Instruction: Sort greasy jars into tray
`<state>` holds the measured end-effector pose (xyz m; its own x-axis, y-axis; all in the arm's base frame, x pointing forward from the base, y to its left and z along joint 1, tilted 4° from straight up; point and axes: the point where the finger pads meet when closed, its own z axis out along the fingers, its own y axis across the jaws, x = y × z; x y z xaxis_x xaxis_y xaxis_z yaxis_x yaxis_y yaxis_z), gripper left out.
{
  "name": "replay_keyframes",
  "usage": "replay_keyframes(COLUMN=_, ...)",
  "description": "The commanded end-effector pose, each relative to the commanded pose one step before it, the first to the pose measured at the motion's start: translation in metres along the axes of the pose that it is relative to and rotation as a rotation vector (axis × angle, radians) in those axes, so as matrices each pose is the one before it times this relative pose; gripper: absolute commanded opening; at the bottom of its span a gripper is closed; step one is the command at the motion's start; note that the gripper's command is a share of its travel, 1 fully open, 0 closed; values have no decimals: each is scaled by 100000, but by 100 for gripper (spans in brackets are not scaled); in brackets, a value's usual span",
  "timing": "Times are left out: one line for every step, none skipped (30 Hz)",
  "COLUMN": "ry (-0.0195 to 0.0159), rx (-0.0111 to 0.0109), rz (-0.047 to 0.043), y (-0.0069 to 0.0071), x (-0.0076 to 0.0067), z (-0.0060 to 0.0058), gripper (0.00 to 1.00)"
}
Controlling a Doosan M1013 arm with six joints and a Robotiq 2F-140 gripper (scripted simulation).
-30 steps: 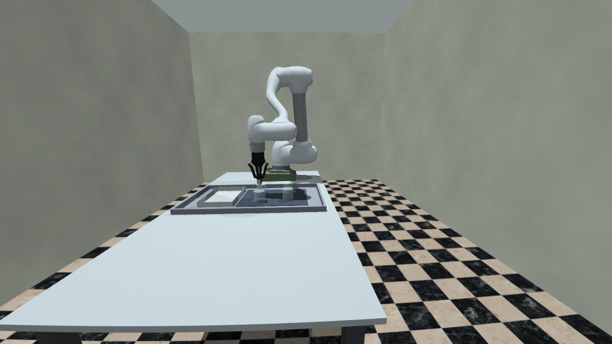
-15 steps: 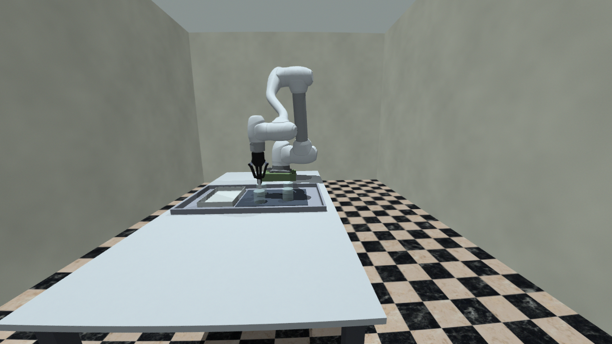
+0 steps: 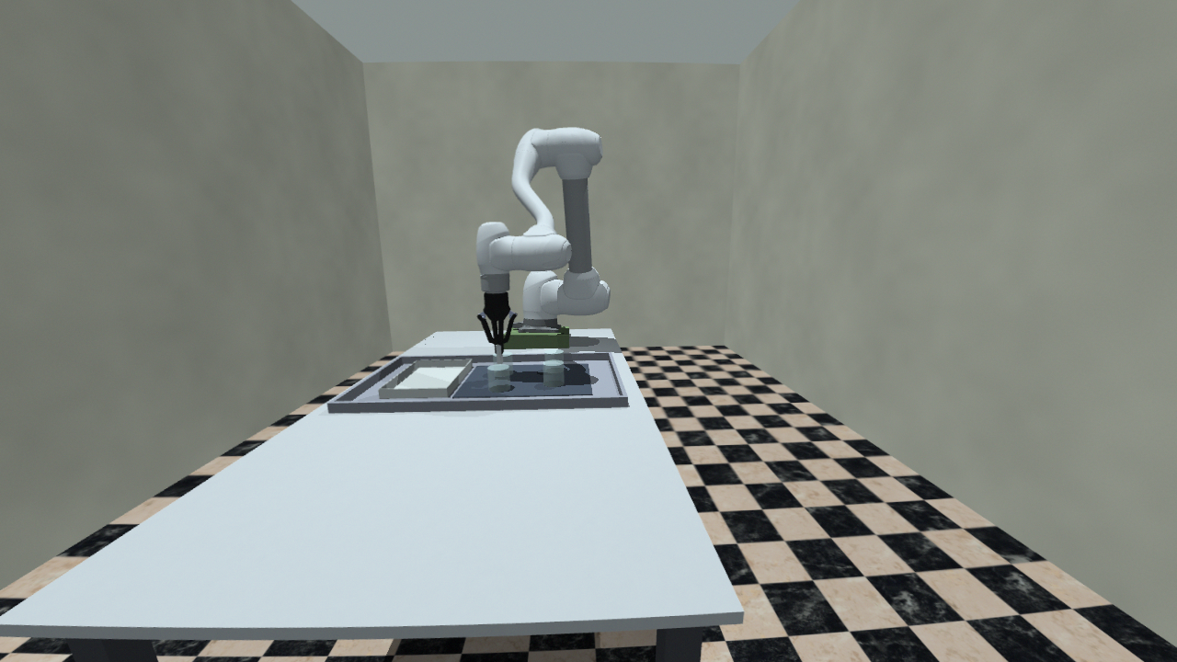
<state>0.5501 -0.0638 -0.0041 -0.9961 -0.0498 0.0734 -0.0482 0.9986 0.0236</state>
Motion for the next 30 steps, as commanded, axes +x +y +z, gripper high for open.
replay_keyframes(ry=-13, rx=-17, rz=-4, y=4, x=37, z=-9, gripper=0)
replay_keyframes(ry=0, rx=0, rz=0, y=0, x=13, z=0, gripper=0)
replay_keyframes(ry=0, rx=0, rz=0, y=0, x=13, z=0, gripper=0)
replay_keyframes(ry=0, rx=0, rz=0, y=0, x=13, z=0, gripper=0)
replay_keyframes(ry=0, rx=0, rz=0, y=0, x=13, z=0, gripper=0)
replay_keyframes(ry=0, rx=0, rz=0, y=0, x=13, z=0, gripper=0)
replay_keyframes(ry=0, rx=0, rz=0, y=0, x=13, z=0, gripper=0)
replay_keyframes(ry=0, rx=0, rz=0, y=0, x=13, z=0, gripper=0)
replay_keyframes(ry=0, rx=0, rz=0, y=0, x=13, z=0, gripper=0)
replay_keyframes(ry=0, rx=0, rz=0, y=0, x=13, z=0, gripper=0)
replay_keyframes(ry=0, rx=0, rz=0, y=0, x=13, z=0, gripper=0)
replay_keyframes(ry=0, rx=0, rz=0, y=0, x=13, z=0, gripper=0)
replay_keyframes(ry=0, rx=0, rz=0, y=0, x=13, z=0, gripper=0)
replay_keyframes(ry=0, rx=0, rz=0, y=0, x=0, z=0, gripper=0)
replay_keyframes(ry=0, rx=0, rz=0, y=0, x=0, z=0, gripper=0)
replay_keyframes(ry=0, rx=0, rz=0, y=0, x=13, z=0, gripper=0)
replay_keyframes(ry=0, rx=0, rz=0, y=0, x=13, z=0, gripper=0)
replay_keyframes(ry=0, rx=0, rz=0, y=0, x=13, z=0, gripper=0)
replay_keyframes(ry=0, rx=0, rz=0, y=0, x=13, z=0, gripper=0)
replay_keyframes(ry=0, rx=0, rz=0, y=0, x=13, z=0, gripper=0)
replay_keyframes(ry=0, rx=0, rz=0, y=0, x=13, z=0, gripper=0)
replay_keyframes(ry=0, rx=0, rz=0, y=0, x=13, z=0, gripper=0)
replay_keyframes(ry=0, rx=0, rz=0, y=0, x=13, z=0, gripper=0)
replay_keyframes(ry=0, rx=0, rz=0, y=0, x=13, z=0, gripper=0)
replay_keyframes(ry=0, rx=0, rz=0, y=0, x=13, z=0, gripper=0)
replay_keyframes(ry=0, rx=0, rz=0, y=0, x=13, z=0, gripper=0)
replay_keyframes(ry=0, rx=0, rz=0, y=0, x=13, z=0, gripper=0)
replay_keyframes(ry=0, rx=0, rz=0, y=0, x=13, z=0, gripper=0)
replay_keyframes(ry=0, rx=0, rz=0, y=0, x=13, z=0, gripper=0)
replay_keyframes(ry=0, rx=0, rz=0, y=0, x=13, z=0, gripper=0)
